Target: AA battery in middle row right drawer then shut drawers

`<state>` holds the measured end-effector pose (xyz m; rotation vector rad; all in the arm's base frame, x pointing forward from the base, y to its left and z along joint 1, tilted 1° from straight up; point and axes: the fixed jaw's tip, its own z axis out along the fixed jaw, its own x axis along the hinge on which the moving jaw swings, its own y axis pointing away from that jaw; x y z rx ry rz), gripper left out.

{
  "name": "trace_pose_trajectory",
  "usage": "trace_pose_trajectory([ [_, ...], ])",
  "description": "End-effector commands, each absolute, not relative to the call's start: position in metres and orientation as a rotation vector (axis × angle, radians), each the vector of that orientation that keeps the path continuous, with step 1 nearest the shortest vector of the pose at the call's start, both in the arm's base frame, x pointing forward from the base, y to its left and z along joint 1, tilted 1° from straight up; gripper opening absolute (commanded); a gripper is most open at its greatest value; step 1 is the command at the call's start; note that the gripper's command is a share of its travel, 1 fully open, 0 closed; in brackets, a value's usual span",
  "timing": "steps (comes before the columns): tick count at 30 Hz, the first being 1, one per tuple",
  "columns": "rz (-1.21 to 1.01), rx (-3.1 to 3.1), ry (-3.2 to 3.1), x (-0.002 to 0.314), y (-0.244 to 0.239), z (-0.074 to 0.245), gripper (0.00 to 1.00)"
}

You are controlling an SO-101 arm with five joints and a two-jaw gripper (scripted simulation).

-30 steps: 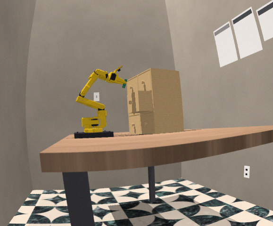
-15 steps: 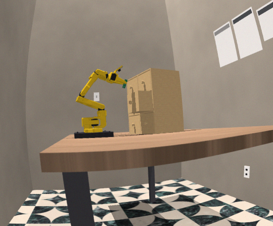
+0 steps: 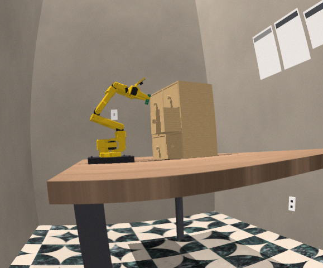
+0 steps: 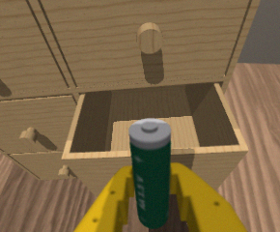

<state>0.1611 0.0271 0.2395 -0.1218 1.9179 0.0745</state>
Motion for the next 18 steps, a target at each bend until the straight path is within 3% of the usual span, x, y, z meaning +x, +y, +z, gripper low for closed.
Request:
trace_pose_trajectory([
  [1,0.076,-0.125,1.923,0.162,0.028,0.238,0.0],
  [12,0.076,-0.124,1.923,0.161,0.027,0.239,0.0],
  [18,0.072,-0.121,1.923,0.199,0.031,0.238,0.0],
])
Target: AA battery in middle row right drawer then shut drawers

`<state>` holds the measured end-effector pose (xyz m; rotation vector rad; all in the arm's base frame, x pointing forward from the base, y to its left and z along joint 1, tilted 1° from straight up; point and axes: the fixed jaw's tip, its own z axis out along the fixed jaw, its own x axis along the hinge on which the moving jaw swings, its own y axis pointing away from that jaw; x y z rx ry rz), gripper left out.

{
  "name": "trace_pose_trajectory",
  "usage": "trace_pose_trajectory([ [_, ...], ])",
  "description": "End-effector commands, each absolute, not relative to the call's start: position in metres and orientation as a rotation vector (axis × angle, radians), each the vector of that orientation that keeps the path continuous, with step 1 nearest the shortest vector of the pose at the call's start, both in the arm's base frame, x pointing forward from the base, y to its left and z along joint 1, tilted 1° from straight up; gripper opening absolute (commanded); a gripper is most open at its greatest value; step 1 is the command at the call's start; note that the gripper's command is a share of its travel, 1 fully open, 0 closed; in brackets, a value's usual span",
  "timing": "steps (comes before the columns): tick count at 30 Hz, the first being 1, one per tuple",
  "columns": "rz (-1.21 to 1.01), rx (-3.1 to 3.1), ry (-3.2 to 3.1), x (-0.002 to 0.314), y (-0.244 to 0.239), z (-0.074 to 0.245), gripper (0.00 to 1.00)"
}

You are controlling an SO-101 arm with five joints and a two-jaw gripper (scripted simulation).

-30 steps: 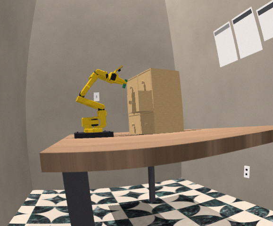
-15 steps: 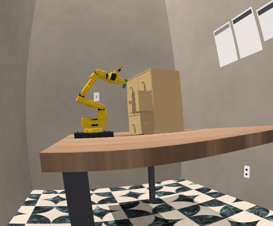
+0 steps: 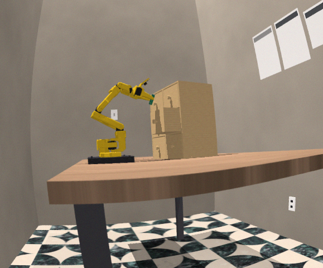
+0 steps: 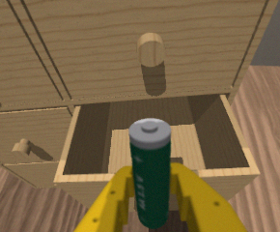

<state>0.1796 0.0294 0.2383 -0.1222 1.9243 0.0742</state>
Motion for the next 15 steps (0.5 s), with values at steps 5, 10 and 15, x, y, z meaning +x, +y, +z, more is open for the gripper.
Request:
trace_pose_trajectory([
  [5,0.069,-0.118,1.923,0.23,0.034,0.23,0.0],
  [10,0.068,-0.118,1.923,0.236,0.034,0.228,0.0],
  [15,0.068,-0.118,1.923,0.236,0.034,0.228,0.0],
])
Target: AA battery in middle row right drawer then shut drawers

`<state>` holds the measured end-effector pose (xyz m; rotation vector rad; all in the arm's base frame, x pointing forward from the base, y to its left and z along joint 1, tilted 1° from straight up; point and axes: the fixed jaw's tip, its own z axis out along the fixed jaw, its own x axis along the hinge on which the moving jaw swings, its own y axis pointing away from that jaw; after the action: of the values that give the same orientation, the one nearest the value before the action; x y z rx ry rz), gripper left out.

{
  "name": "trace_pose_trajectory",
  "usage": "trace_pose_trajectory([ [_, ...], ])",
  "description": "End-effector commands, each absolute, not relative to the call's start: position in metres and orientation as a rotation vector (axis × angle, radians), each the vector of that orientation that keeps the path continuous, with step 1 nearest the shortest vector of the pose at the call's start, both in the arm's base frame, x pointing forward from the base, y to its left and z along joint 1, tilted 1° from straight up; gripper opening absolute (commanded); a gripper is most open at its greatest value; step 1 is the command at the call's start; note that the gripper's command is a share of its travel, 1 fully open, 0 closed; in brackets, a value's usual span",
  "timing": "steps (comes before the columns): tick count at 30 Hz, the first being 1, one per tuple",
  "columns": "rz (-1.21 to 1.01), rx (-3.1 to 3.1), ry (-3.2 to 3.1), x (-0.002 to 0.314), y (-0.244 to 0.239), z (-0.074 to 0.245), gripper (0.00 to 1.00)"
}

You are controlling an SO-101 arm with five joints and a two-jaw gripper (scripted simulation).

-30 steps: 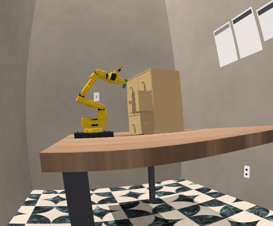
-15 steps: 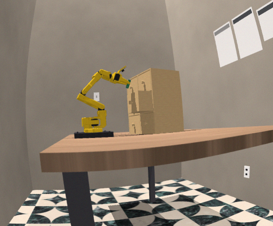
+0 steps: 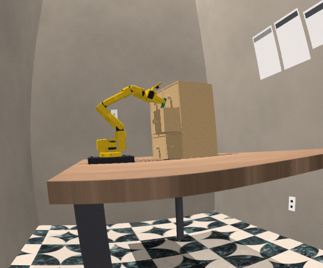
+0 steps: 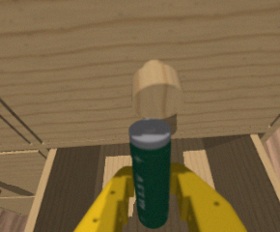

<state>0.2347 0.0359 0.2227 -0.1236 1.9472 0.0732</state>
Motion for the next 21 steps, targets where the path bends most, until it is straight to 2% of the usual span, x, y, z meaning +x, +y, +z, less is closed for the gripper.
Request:
trace_pose_trajectory([
  [1,0.068,-0.118,1.923,0.2364,0.0344,0.2281,0.0],
  [21,0.066,-0.115,1.923,0.2372,0.0338,0.23,0.0],
])
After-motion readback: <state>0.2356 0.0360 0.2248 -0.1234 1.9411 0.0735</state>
